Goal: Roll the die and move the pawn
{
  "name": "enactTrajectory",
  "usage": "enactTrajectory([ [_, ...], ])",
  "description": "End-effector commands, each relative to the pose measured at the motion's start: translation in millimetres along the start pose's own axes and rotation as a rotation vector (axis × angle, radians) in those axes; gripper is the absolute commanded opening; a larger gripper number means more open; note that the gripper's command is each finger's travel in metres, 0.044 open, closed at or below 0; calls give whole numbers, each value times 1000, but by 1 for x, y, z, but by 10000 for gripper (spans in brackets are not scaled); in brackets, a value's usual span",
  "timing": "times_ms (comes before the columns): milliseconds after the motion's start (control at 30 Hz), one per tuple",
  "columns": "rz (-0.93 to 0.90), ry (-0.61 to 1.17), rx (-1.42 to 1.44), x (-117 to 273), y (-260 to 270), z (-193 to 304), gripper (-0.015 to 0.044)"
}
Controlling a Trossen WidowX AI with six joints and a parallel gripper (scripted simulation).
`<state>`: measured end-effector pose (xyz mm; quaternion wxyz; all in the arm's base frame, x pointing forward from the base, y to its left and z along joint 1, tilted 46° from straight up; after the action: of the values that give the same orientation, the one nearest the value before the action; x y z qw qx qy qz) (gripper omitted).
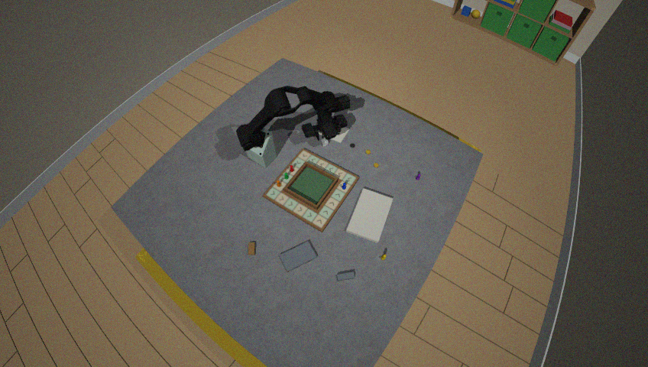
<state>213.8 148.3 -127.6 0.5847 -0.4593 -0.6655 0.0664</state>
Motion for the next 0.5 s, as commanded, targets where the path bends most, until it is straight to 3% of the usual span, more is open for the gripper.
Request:
enactTrajectory([
  [0,4,-4,6,-7,0,0,275],
  [467,5,-4,6,-29,0,0,275],
])
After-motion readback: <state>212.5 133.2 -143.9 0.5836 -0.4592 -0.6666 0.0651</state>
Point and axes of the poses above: the point midway between the two fingers, 35 mm back from their tips, its own x axis back along the fingers, its own y axis across the jaws, z = x × y, the point moved 9 cm from there along x, back along the fingers, and after that the axes turned 9 degrees about x, right-handed, at the moved point
